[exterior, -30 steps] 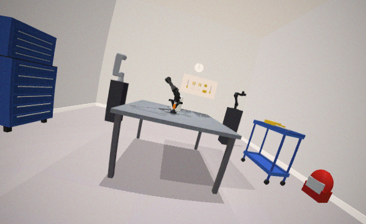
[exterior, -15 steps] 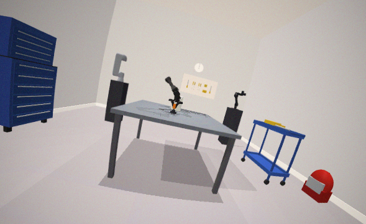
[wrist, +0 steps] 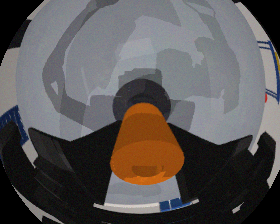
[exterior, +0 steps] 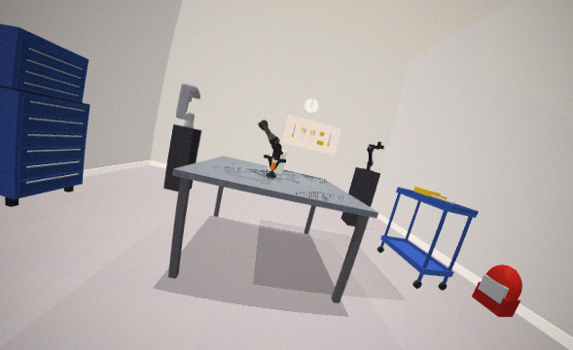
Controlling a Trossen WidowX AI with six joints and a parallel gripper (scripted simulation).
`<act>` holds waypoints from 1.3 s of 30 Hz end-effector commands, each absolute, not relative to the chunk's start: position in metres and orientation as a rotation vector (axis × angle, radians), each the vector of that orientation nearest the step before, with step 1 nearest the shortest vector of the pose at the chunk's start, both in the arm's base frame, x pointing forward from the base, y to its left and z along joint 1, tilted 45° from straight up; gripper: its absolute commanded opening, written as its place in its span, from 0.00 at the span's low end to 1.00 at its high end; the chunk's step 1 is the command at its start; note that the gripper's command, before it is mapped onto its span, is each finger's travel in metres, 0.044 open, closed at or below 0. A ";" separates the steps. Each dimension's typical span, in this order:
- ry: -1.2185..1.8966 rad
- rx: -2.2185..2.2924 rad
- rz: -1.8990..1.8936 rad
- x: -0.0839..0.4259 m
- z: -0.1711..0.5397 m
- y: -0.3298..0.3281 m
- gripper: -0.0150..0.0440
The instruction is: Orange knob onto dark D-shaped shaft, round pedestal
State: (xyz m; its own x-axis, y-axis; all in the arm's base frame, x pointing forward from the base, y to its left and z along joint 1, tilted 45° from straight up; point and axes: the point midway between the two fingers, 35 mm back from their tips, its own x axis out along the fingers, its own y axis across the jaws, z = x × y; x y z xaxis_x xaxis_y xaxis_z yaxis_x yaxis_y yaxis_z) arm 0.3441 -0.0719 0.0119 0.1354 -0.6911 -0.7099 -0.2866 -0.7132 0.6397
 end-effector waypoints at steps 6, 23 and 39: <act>-0.939 2.068 -1.602 0.343 0.014 -0.070 0.25; -1.798 2.536 -1.335 0.345 0.013 -0.072 0.25; -3.081 2.746 -0.343 0.343 0.014 -0.070 0.25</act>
